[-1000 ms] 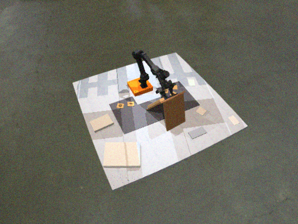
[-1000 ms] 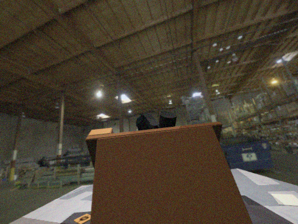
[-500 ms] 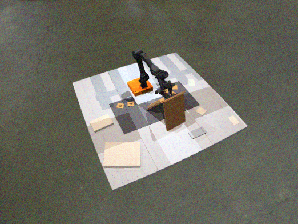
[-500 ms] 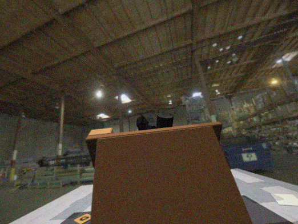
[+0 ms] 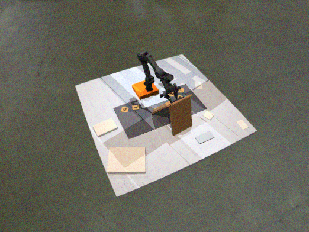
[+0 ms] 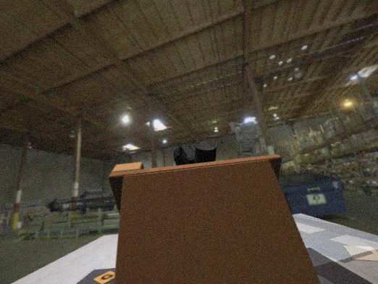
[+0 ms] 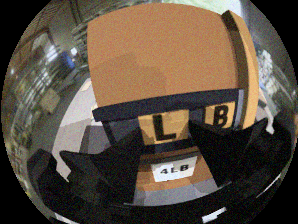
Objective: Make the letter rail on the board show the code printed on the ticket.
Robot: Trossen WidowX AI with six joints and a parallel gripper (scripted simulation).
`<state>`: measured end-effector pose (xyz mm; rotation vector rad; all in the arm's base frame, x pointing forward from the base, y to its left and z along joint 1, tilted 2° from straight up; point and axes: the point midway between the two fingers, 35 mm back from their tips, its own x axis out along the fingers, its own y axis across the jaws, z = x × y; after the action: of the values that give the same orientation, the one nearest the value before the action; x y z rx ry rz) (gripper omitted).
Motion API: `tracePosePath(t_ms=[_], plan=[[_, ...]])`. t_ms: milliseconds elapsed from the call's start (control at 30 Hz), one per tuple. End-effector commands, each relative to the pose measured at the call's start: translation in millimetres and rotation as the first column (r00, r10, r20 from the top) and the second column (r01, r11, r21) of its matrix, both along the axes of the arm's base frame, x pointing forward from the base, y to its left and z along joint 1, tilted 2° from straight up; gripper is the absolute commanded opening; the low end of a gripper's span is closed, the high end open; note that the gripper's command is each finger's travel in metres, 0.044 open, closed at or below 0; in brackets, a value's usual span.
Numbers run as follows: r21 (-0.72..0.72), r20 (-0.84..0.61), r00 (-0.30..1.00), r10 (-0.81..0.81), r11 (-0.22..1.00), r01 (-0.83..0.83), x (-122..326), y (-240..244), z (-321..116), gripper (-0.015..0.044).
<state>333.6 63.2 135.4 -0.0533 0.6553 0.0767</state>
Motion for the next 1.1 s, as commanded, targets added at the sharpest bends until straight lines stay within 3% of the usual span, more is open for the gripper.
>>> tracePosePath(t_ms=[0,800,1067], plan=[[-0.001,0.003,1.0,0.005,1.0,-0.005,0.4,-1.7,0.4,0.0],[-0.002,0.003,1.0,0.005,1.0,-0.005,1.5,-14.2,0.8,0.0],[-0.001,0.0,1.0,0.0,1.0,0.0,1.2,-13.2,0.4,0.021]])
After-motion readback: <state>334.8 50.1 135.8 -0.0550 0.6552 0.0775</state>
